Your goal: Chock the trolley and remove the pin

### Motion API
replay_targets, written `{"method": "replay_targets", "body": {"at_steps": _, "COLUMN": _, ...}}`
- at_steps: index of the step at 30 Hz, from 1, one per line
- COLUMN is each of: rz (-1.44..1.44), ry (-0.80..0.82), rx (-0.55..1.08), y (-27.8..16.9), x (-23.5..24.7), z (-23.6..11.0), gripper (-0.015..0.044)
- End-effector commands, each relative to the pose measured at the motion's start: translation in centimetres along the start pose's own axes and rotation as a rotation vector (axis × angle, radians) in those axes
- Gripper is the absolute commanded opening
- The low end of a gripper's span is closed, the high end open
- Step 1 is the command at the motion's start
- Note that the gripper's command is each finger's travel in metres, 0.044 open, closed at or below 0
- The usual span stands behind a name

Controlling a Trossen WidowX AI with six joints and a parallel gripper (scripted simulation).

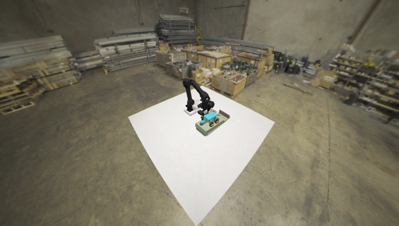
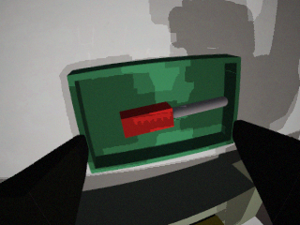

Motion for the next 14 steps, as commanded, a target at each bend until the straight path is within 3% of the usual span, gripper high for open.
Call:
{"method": "replay_targets", "body": {"at_steps": 1, "rz": -0.009, "ry": -0.005, "rx": 0.016, "y": -0.1, "x": -0.3, "z": -1.6, "gripper": 0.0440}}
{"method": "replay_targets", "body": {"at_steps": 14, "rz": -0.009, "ry": -0.005, "rx": 0.016, "y": -0.1, "x": -0.8, "z": -4.9, "gripper": 0.0440}}
Point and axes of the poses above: the point midway between the two fingers, 35 mm back from their tips, its own z axis out along the fingers, its own x axis across the jaws, y = z × x, the point moved 2 cm from there along -z, back along the fingers, and after that the axes turned 7 degrees about -z, right-handed, at the moved point
